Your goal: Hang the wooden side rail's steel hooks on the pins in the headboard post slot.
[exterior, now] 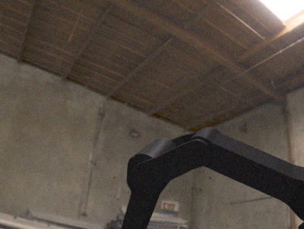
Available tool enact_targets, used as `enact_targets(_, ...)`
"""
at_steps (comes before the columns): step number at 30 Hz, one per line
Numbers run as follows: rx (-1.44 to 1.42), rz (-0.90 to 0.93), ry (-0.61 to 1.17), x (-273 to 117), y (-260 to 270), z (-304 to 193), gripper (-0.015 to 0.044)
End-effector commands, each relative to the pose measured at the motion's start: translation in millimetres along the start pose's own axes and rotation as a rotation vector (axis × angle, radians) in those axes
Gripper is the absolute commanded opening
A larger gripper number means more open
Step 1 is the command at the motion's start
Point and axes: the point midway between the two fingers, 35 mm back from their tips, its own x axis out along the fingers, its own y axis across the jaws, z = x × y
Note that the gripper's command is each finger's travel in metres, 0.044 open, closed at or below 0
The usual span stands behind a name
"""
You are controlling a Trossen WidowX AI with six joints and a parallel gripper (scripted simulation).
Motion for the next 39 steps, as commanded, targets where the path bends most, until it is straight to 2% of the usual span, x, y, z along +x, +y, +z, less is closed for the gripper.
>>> enact_targets(1,0.003,0.014,-0.001,-6.9,1.8,-1.2,0.0)
enact_targets(39,0.003,0.014,-0.001,-13.2,1.7,-1.3,0.0)
